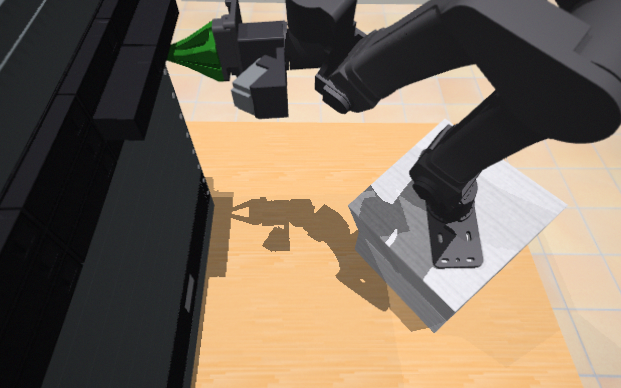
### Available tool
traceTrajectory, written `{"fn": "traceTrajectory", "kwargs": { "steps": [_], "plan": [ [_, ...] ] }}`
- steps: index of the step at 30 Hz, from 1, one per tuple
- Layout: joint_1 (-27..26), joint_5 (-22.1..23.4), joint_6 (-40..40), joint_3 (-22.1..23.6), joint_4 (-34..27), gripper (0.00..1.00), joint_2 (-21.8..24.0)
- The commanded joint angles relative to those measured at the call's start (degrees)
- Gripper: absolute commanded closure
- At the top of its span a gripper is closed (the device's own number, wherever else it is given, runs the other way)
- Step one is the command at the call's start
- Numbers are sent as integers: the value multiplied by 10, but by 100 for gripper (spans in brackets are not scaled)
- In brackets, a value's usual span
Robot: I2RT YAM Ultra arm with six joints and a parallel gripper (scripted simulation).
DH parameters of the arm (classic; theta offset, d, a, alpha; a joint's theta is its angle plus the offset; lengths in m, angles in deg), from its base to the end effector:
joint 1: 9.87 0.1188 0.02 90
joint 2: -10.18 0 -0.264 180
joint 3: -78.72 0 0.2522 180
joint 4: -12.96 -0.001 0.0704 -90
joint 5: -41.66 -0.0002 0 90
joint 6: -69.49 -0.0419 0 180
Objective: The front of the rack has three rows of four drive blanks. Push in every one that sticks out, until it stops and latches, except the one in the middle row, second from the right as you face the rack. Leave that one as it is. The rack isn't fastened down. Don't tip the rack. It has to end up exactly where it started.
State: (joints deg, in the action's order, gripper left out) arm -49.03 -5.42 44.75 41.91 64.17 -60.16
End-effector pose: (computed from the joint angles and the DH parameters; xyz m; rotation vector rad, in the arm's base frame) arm 0.2030 -0.1273 0.2586 -0.9426 1.0719 -1.0565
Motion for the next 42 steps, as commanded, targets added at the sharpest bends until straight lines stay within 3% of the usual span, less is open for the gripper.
{"fn": "traceTrajectory", "kwargs": {
  "steps": [1,42],
  "plan": [
    [2,-28,0,-30,-2,100,5],
    [5,-30,0,-46,-8,100,1]
  ]
}}
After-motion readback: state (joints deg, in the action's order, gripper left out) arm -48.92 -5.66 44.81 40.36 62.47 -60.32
